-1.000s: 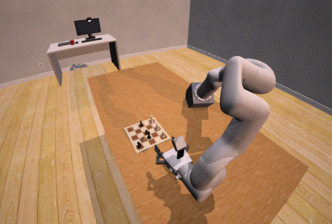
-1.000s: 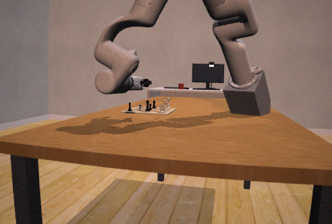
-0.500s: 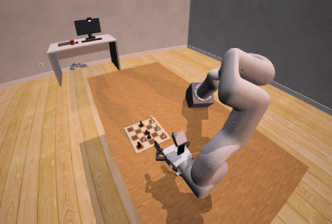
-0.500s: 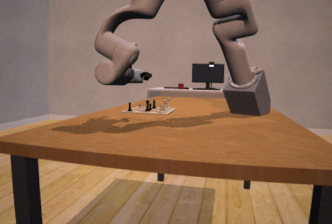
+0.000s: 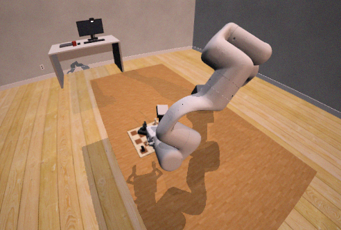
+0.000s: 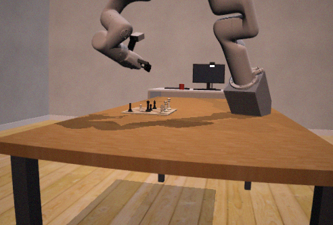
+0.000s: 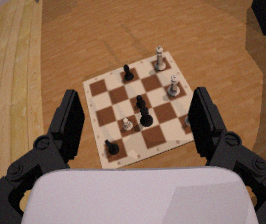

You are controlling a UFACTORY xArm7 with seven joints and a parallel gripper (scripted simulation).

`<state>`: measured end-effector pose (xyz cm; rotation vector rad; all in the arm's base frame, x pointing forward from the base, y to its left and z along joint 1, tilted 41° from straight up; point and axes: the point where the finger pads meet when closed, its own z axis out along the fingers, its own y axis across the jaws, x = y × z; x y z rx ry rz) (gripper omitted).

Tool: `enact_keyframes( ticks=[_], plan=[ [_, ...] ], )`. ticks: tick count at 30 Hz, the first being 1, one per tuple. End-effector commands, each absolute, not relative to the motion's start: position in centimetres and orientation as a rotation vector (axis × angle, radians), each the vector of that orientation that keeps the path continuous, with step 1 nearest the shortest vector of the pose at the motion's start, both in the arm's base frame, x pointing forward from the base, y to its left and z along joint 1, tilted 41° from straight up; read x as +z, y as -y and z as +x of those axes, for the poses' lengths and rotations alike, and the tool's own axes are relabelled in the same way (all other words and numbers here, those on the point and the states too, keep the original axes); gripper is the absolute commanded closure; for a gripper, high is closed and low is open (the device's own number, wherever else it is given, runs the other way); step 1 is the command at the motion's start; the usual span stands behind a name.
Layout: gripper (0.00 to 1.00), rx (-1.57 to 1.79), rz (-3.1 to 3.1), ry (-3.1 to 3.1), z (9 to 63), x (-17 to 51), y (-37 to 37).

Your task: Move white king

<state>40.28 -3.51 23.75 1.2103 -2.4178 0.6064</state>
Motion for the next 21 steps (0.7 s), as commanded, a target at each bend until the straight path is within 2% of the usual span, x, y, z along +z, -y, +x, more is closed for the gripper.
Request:
enact_keyframes(
  ticks=[1, 2, 7, 8, 14, 15, 20, 21],
  plan=[
    [0.0, 0.461, 1.161, 2.568, 40.3, 22.5, 7.5],
    [0.0, 0.33, 1.093, 2.688, 39.5, 21.1, 9.9],
    [0.0, 0.33, 1.093, 2.688, 39.5, 21.0, 10.1],
    [0.0, 0.188, 1.013, 2.809, 38.6, 19.4, 12.3],
    [0.0, 0.188, 1.013, 2.809, 38.6, 19.4, 12.3],
    [0.0, 0.038, 0.921, 2.926, 37.5, 17.6, 14.1],
    [0.0, 0.038, 0.921, 2.926, 37.5, 17.6, 14.1],
    [0.0, -0.116, 0.82, 3.034, 36.5, 15.7, 15.4]
  ],
)
